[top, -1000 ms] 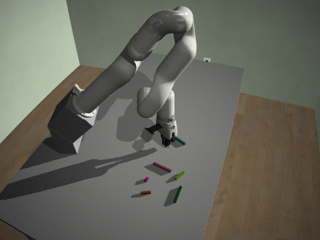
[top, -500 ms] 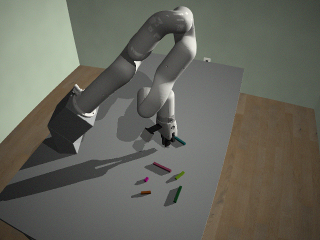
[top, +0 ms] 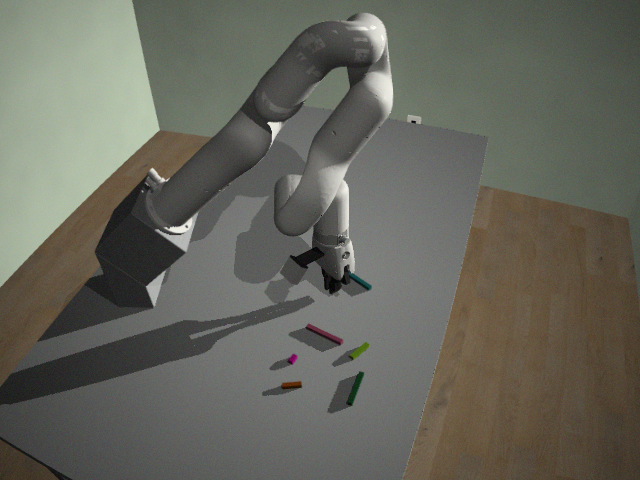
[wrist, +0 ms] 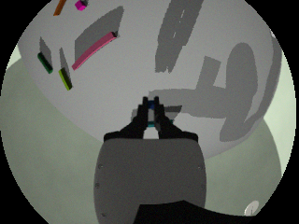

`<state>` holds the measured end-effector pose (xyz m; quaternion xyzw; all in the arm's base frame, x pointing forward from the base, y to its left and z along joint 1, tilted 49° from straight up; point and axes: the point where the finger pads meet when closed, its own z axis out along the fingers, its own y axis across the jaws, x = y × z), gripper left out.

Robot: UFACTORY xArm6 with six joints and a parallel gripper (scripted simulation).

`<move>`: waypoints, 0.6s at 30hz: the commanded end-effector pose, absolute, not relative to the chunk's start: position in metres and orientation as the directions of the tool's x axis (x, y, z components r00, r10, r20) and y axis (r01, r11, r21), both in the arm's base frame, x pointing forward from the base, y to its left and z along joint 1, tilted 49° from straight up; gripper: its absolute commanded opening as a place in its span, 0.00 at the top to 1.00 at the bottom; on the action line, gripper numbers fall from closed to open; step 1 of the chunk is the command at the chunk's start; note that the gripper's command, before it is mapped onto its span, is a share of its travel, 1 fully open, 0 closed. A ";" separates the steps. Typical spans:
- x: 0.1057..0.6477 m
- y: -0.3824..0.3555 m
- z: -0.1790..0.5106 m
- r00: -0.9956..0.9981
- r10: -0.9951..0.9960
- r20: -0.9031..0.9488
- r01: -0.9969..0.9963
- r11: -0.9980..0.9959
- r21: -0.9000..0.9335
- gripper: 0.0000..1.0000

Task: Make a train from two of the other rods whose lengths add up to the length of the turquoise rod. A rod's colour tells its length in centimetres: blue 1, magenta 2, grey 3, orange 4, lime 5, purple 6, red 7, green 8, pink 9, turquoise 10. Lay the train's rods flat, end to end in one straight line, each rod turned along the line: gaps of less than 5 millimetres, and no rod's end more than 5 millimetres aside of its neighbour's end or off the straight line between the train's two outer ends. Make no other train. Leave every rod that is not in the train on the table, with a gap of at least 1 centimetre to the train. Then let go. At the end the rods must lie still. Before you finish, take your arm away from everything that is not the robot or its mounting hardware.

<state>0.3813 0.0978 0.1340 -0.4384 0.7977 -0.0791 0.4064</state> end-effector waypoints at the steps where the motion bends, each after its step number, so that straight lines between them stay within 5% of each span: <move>1: 0.381 0.098 0.134 -0.285 -0.764 -0.579 -0.635 0.603 -0.483 0.96; 18: 0.386 0.099 0.130 -0.285 -0.764 -0.579 -0.635 0.603 -0.483 0.96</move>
